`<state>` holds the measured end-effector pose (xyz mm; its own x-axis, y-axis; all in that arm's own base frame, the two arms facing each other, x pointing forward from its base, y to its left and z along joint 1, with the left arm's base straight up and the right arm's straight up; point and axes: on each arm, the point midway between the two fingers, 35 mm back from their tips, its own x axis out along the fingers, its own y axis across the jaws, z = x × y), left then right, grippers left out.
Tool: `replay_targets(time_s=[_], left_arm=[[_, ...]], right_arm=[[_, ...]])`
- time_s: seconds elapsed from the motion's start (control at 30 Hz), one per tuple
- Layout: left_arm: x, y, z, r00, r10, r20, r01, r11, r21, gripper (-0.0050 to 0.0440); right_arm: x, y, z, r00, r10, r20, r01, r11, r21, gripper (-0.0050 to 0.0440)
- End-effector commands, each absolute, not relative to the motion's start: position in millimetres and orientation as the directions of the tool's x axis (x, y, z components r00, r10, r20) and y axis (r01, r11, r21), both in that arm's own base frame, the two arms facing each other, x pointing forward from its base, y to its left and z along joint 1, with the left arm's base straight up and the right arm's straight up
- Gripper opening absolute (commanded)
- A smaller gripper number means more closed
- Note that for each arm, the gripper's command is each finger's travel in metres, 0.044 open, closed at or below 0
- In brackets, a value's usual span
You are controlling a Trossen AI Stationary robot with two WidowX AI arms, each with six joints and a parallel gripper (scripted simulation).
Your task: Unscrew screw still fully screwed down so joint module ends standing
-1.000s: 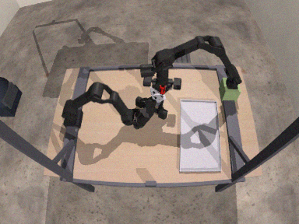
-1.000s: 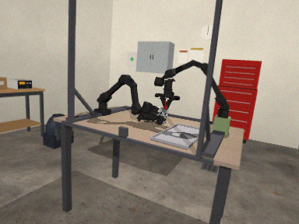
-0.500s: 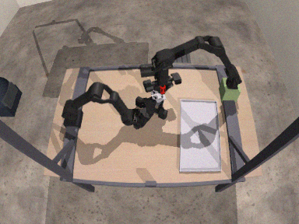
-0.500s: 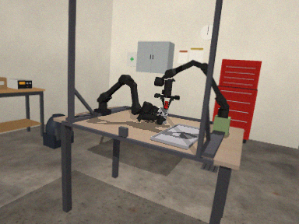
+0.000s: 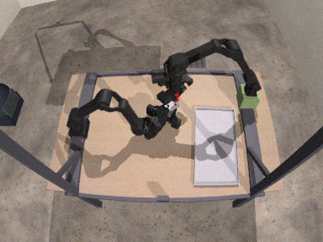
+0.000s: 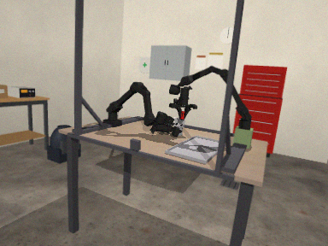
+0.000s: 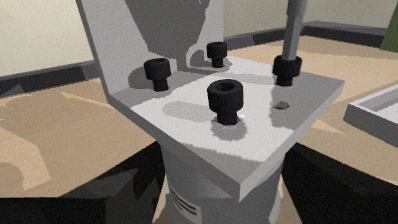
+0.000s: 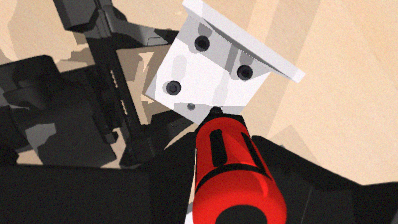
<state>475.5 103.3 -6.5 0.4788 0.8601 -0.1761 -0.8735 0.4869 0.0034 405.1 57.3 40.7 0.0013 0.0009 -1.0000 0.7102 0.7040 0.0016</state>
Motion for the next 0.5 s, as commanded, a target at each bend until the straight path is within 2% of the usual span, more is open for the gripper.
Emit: replay_targets(time_s=[0.0,0.4,0.47], left_arm=[[479.8,104.9,4.2,0.481,0.861,-0.163,-0.875,0.484,-0.022,0.0245],[479.8,104.9,4.2,0.481,0.861,-0.163,-0.875,0.484,-0.022,0.0245],[479.8,104.9,4.2,0.481,0.861,-0.163,-0.875,0.484,-0.022,0.0245]], right_arm=[[408.8,58.7,46.8,0.017,0.004,-1.000,0.677,0.736,0.015,0.0130],[408.8,58.9,47.0,0.017,0.002,-1.000,0.245,0.969,0.006,0.0130],[408.7,58.9,46.9,0.017,0.002,-1.000,0.245,0.969,0.007,0.0130]])
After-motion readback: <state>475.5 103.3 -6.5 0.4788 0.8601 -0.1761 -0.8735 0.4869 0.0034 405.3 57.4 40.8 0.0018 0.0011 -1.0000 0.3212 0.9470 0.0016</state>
